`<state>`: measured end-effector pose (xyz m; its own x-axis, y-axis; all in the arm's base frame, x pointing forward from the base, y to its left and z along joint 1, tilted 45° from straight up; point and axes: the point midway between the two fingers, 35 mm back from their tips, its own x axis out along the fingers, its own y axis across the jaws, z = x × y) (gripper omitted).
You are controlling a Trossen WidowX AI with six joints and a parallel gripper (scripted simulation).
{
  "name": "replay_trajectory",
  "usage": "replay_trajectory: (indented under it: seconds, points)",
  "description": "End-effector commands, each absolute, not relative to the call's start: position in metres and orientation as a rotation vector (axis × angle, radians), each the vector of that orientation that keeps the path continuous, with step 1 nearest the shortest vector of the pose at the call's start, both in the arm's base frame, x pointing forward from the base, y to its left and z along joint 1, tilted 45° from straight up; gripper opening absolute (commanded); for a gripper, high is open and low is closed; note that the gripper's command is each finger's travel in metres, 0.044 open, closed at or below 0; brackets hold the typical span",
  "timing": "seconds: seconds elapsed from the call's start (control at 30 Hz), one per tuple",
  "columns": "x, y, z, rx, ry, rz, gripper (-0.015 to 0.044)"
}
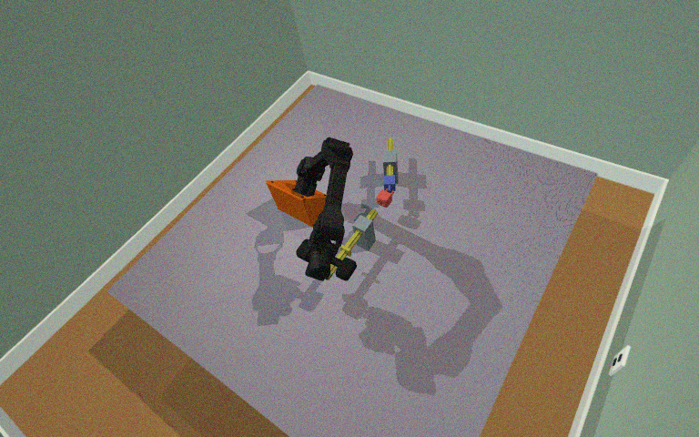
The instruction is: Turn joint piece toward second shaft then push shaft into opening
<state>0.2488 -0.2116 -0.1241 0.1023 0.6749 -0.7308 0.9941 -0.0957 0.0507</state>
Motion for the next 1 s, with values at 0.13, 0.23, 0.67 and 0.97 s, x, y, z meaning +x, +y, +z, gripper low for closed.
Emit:
replay_trajectory:
  seconds: [0.13, 0.23, 0.67, 0.97]
  points:
    - [0.248, -0.206, -0.128, 1.871, 1.634, -0.792, 0.044]
    - [0.249, -0.202, -0.131, 1.872, 1.634, -0.792, 0.044]
    - [0.252, -0.188, -0.146, 1.873, 1.634, -0.791, 0.044]
    - [0.252, -0.185, -0.149, 1.873, 1.634, -0.791, 0.0309]
